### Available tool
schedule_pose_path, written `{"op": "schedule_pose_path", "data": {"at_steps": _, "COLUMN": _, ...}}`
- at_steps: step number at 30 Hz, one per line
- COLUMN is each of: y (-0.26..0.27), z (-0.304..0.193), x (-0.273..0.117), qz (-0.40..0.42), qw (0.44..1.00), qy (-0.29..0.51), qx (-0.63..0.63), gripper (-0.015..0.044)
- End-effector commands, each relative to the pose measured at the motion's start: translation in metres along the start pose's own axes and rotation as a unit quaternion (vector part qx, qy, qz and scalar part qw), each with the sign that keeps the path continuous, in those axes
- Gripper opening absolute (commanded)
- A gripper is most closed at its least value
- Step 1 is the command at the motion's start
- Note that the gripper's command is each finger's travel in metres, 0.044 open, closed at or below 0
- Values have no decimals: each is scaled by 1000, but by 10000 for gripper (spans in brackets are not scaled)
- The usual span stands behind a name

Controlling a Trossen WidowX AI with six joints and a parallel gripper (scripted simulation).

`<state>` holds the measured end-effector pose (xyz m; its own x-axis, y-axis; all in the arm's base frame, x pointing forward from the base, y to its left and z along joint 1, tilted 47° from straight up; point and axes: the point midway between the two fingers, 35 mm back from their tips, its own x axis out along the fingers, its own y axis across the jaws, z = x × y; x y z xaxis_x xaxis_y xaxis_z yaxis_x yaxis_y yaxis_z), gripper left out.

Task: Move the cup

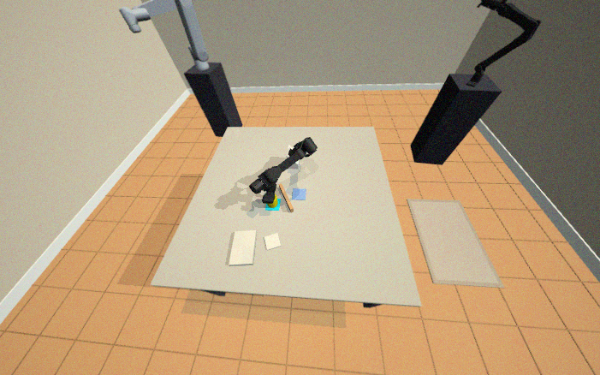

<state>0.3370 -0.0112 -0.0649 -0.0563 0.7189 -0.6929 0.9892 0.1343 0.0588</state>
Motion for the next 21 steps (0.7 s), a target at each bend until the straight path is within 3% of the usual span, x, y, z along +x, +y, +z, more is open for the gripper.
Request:
{"op": "schedule_pose_path", "data": {"at_steps": 1, "y": 2, "z": 0, "x": -6, "qz": 1, "qw": 1000, "qy": -2, "qx": -4, "gripper": 147}}
{"op": "schedule_pose_path", "data": {"at_steps": 21, "y": 1, "z": 1, "x": -38, "qz": 0, "qw": 1000, "qy": 0, "qx": 0, "gripper": 147}}
